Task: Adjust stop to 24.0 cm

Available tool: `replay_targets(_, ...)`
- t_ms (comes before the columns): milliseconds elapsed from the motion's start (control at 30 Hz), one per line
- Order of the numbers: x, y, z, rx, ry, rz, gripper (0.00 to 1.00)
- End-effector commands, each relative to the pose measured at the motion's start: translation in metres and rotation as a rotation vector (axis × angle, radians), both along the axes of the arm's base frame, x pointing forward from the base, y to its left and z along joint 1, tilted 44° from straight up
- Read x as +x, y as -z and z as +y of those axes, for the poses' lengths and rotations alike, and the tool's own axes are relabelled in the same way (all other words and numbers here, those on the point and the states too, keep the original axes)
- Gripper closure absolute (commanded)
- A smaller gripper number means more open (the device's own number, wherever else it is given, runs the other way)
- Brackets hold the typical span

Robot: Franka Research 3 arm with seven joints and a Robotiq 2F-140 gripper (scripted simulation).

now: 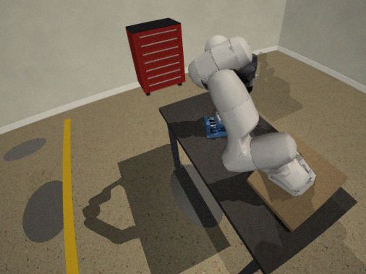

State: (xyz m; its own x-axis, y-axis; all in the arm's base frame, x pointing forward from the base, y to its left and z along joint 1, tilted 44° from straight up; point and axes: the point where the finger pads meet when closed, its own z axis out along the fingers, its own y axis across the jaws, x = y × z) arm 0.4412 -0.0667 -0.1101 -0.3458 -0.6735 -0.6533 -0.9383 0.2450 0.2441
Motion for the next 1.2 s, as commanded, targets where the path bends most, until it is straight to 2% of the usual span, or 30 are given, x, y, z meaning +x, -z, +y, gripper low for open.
replay_targets(0, 0.0004, 0.0016, 0.0003, -0.002, 0.001, 0.003, 0.96)
replay_targets(1167, 0.0026, 0.0037, 0.0011, -0.002, 0.001, 0.003, 0.96)
